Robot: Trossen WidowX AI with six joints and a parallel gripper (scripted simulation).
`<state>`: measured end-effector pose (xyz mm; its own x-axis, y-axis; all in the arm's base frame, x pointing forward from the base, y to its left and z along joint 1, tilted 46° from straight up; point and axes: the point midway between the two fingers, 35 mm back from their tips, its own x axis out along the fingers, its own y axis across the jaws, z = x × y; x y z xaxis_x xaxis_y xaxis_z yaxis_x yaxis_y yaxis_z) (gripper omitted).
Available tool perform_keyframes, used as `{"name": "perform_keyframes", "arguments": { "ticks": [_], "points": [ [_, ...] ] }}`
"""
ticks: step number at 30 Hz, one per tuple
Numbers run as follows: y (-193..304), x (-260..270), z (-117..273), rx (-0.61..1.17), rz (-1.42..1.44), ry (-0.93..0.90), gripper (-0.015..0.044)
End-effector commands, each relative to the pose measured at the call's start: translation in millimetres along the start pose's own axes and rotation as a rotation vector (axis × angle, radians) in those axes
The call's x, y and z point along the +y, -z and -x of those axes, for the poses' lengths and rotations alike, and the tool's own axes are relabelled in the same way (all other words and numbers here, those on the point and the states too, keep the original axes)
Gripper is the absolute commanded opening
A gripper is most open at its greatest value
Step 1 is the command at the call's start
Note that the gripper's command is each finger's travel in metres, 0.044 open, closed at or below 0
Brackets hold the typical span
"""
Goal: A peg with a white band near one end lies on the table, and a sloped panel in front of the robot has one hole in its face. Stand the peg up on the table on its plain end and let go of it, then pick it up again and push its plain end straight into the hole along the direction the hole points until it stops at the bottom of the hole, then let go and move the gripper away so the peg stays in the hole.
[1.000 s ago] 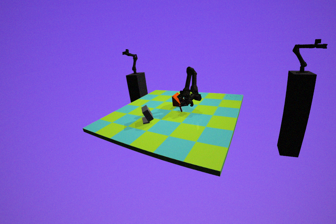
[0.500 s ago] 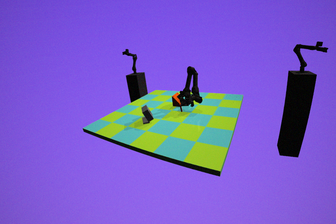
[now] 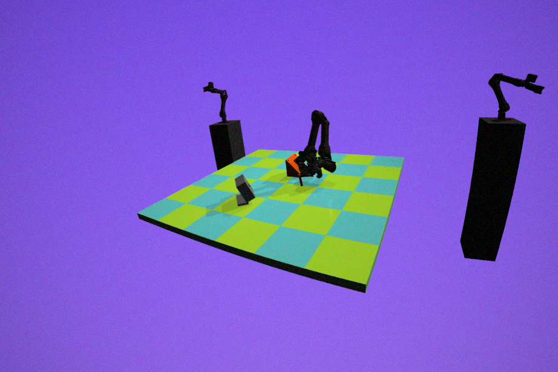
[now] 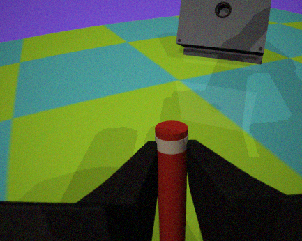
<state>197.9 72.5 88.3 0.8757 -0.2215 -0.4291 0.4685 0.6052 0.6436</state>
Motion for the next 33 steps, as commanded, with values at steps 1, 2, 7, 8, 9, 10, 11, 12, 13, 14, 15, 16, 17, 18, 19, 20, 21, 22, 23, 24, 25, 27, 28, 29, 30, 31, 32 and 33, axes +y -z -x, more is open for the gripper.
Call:
{"name": "perform_keyframes", "arguments": {
  "ticks": [1,2,7,8,9,10,11,12,13,14,15,16,17,18,19,20,21,22,23,24,25,27,28,29,30,31,32,33],
  "points": [
    [0.3,-0.1,1.0,0.001,0.000,0.000,0.0049],
    [0.3,-0.1,1.2,0.000,0.000,0.000,0.0049],
    [1.1,-0.3,2.2,-0.001,-0.001,0.001,0.0049],
    [1.3,-0.4,2.4,-0.002,-0.001,0.002,0.0049],
    [1.5,-0.4,2.7,-0.003,-0.002,0.002,0.0049],
    [1.8,-0.5,2.9,-0.003,-0.002,0.002,0.0049],
    [2.0,-0.5,3.1,-0.004,-0.002,0.002,0.0049],
    [2.3,-0.6,3.3,-0.006,-0.003,0.002,0.0049],
    [2.5,-0.6,3.5,-0.007,-0.003,0.002,0.0049],
    [2.8,-0.7,3.6,-0.009,-0.003,0.002,0.0049],
    [3.1,-0.7,3.8,-0.010,-0.004,0.003,0.0049],
    [3.3,-0.7,4.0,-0.012,-0.004,0.003,0.0049],
    [3.4,-0.8,4.1,-0.014,-0.005,0.003,0.0049],
    [3.6,-0.8,4.3,-0.017,-0.005,0.003,0.0049],
    [3.7,-0.8,4.5,-0.019,-0.005,0.003,0.0049],
    [3.8,-0.9,4.6,-0.021,-0.006,0.003,0.0049],
    [3.9,-0.9,4.8,-0.023,-0.006,0.003,0.0049],
    [4.0,-0.9,4.9,-0.025,-0.006,0.003,0.0049],
    [4.1,-1.0,5.1,-0.028,-0.007,0.003,0.0049],
    [4.2,-1.0,5.2,-0.030,-0.007,0.004,0.0049],
    [4.3,-1.0,5.4,-0.033,-0.008,0.004,0.0049],
    [4.5,-1.1,5.7,-0.037,-0.008,0.004,0.0049],
    [4.6,-1.1,5.8,-0.039,-0.009,0.004,0.0049],
    [4.7,-1.2,6.0,-0.042,-0.009,0.004,0.0049],
    [4.8,-1.2,6.1,-0.044,-0.009,0.004,0.0049],
    [5.0,-1.2,6.2,-0.046,-0.010,0.004,0.0049],
    [5.1,-1.3,6.4,-0.048,-0.010,0.004,0.0049],
    [5.2,-1.3,6.5,-0.051,-0.010,0.004,0.0049]
  ]
}}
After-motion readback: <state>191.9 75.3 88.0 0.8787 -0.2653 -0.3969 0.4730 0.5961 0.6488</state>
